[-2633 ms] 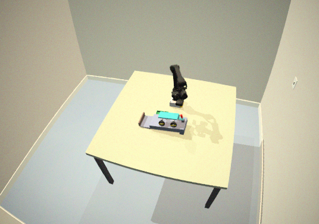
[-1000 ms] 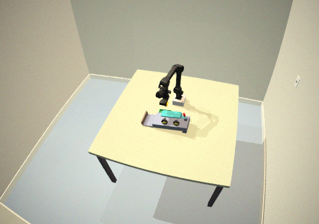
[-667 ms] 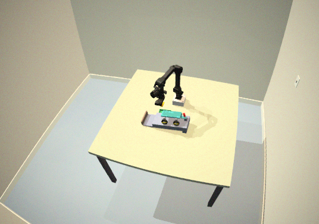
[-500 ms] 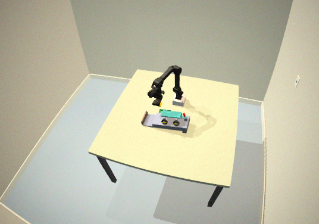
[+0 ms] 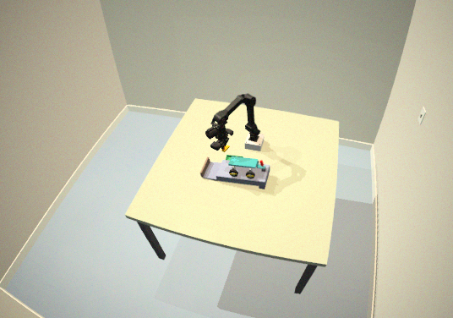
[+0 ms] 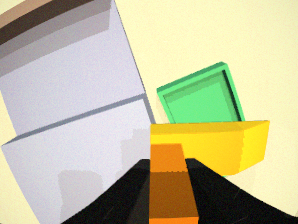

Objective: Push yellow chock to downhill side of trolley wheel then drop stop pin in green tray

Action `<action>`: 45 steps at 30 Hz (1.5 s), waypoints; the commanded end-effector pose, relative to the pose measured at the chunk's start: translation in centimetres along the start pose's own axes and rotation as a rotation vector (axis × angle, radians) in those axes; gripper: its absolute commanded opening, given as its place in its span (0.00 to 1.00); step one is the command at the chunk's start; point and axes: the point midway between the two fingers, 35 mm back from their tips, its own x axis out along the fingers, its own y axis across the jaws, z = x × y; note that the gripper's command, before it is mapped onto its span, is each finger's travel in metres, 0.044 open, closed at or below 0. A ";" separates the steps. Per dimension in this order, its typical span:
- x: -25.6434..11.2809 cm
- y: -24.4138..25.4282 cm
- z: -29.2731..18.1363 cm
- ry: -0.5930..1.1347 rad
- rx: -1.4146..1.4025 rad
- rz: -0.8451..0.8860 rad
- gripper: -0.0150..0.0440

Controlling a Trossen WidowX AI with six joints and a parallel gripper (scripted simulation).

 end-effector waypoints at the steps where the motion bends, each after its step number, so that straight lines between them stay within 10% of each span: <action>1: -0.1 0.1 0.1 0.011 0.142 -0.003 0.25; 32: -0.1 0.2 0.4 0.067 1.255 -0.073 0.25; 45: 0.3 1.7 0.0 0.069 1.279 -0.075 0.25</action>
